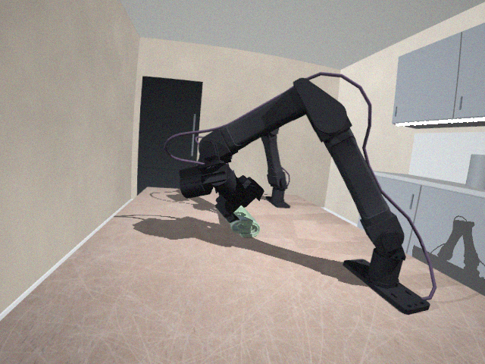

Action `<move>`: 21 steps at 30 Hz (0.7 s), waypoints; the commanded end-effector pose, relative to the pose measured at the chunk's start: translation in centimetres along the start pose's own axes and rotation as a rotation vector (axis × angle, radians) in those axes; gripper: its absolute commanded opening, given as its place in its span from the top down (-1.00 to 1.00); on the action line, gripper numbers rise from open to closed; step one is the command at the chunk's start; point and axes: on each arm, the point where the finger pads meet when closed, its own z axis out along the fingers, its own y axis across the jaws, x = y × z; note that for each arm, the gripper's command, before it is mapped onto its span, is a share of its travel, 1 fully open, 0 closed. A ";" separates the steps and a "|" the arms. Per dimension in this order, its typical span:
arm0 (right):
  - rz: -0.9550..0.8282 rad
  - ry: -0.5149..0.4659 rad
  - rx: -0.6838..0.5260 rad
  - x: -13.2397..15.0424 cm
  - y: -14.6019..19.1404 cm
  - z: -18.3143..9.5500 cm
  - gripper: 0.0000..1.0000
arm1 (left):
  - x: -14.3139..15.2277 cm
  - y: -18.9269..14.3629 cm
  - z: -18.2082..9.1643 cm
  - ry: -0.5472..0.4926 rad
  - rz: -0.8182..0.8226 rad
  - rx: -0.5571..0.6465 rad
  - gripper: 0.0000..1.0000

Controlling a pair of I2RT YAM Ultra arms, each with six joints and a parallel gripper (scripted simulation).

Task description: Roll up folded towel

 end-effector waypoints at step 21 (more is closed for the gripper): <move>0.283 0.014 -0.408 -0.3 1.5 -0.4 0.21 | -0.6 0.1 -0.1 -0.010 0.019 0.004 -0.70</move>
